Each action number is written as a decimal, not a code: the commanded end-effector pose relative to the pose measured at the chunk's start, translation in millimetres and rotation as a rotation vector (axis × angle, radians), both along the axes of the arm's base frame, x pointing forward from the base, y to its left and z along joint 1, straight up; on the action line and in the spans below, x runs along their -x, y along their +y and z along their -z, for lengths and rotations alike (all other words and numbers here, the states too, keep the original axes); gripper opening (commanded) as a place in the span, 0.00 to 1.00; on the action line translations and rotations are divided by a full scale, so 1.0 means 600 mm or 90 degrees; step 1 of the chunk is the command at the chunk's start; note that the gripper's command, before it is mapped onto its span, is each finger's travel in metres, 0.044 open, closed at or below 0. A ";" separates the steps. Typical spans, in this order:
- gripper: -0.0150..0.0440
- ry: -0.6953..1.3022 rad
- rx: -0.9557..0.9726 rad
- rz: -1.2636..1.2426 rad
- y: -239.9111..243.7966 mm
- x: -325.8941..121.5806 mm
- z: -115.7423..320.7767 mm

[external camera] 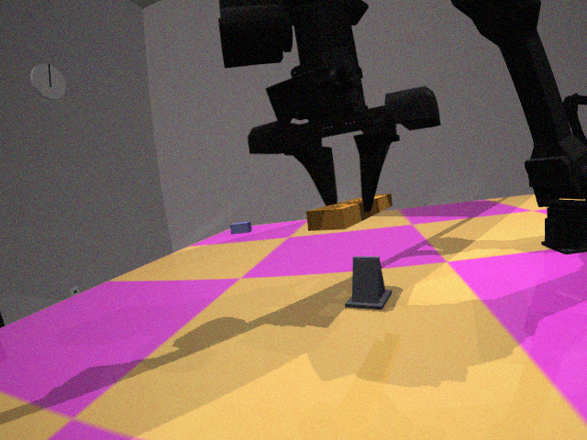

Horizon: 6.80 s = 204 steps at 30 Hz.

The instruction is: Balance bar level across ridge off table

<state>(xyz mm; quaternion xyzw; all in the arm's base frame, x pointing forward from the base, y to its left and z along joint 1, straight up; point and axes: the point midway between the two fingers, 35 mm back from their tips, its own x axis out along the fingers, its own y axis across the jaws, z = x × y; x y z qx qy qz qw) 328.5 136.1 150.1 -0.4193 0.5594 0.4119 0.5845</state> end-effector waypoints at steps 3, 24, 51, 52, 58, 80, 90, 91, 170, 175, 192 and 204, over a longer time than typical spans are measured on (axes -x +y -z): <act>0.25 0.003 0.000 0.003 0.003 0.000 0.016; 0.25 0.003 0.000 0.003 0.000 0.000 0.066; 0.25 0.003 0.000 0.003 0.000 0.000 0.067; 0.25 0.003 0.000 0.003 0.000 0.000 0.067; 0.25 0.003 0.000 0.003 0.000 0.000 0.068; 0.25 0.003 0.000 0.003 0.000 0.000 0.071; 0.25 0.003 0.000 0.003 0.000 0.000 0.072; 0.25 0.003 0.000 0.003 0.000 0.000 0.072; 0.25 0.003 0.000 0.003 0.001 0.000 0.083; 0.25 0.003 0.000 0.003 0.001 0.000 0.084; 0.25 0.003 0.000 0.003 0.001 0.000 0.082; 0.25 0.003 0.000 0.003 0.001 0.000 0.081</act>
